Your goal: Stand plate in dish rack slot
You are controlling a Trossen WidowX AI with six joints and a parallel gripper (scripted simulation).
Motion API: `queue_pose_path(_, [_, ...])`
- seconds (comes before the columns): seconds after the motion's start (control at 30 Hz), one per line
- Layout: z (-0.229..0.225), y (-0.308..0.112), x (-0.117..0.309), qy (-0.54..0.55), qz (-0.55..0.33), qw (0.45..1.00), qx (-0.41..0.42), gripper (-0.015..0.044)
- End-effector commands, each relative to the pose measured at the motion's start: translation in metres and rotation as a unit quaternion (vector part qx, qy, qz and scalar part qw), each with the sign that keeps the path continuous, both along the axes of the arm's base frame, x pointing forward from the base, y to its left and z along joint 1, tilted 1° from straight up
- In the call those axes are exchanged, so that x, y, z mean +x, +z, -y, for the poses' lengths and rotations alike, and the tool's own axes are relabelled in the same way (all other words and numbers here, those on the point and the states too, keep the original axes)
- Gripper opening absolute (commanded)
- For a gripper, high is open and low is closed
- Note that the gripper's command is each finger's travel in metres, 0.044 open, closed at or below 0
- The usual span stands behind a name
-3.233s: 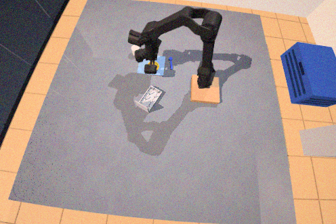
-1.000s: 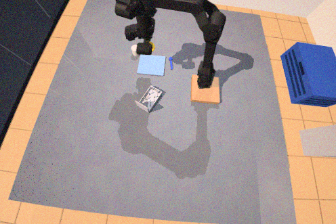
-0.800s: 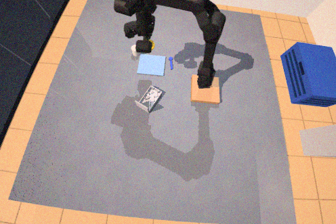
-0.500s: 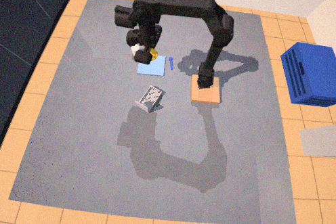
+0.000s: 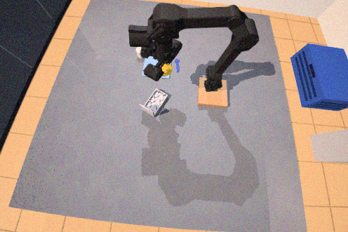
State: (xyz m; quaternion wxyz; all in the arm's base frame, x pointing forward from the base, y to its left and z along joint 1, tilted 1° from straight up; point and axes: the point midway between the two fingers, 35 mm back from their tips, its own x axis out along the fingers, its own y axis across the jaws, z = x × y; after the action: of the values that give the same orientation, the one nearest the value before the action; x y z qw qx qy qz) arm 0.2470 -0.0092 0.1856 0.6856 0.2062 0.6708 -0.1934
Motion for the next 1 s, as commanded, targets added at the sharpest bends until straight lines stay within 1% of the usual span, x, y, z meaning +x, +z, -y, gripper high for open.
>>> queue_pose_path(0.0, [-0.004, -0.009, 0.007, 0.000, 0.013, 1.000, 0.018, 0.0000])
queue_pose_path(0.5, [-0.011, -0.060, 0.067, 0.059, 0.129, 0.982, 0.122, 0.0000])
queue_pose_path(0.97, [-0.010, -0.094, 0.105, 0.129, 0.253, 0.940, 0.189, 0.0000])
